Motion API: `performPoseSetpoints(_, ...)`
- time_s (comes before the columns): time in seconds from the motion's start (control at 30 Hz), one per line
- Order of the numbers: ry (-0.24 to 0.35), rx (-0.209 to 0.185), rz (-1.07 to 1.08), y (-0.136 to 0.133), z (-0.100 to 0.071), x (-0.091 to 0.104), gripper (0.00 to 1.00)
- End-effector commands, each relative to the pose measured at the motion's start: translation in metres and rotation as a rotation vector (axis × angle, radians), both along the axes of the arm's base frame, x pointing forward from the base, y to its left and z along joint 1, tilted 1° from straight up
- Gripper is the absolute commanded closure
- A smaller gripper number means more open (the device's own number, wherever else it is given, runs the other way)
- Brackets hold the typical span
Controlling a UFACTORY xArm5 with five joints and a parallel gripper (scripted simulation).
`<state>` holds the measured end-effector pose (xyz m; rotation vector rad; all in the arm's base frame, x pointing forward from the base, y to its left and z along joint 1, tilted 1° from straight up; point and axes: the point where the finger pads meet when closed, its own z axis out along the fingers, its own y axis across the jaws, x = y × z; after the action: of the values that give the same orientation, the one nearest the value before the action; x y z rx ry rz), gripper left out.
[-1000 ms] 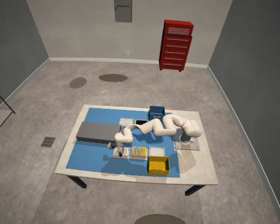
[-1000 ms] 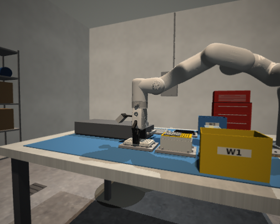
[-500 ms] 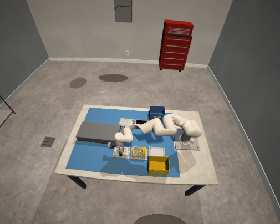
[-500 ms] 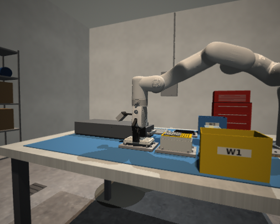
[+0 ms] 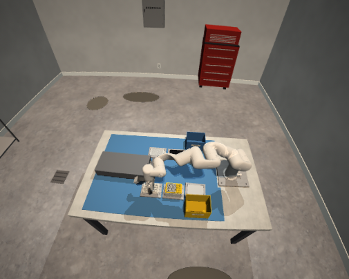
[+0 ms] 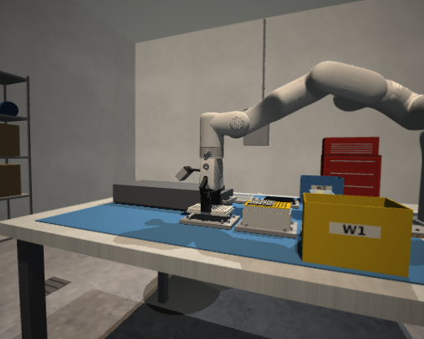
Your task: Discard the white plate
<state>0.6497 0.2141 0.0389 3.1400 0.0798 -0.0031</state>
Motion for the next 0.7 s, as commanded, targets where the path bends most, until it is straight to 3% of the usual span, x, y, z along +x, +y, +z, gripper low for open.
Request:
performPoseSetpoints(0.0,-0.005,0.002,0.0,0.0,0.003,0.001,1.0)
performPoseSetpoints(0.17,-0.005,0.002,0.0,0.0,0.003,0.001,1.0)
performPoseSetpoints(0.67,-0.005,0.002,0.0,0.0,0.028,0.001,1.0)
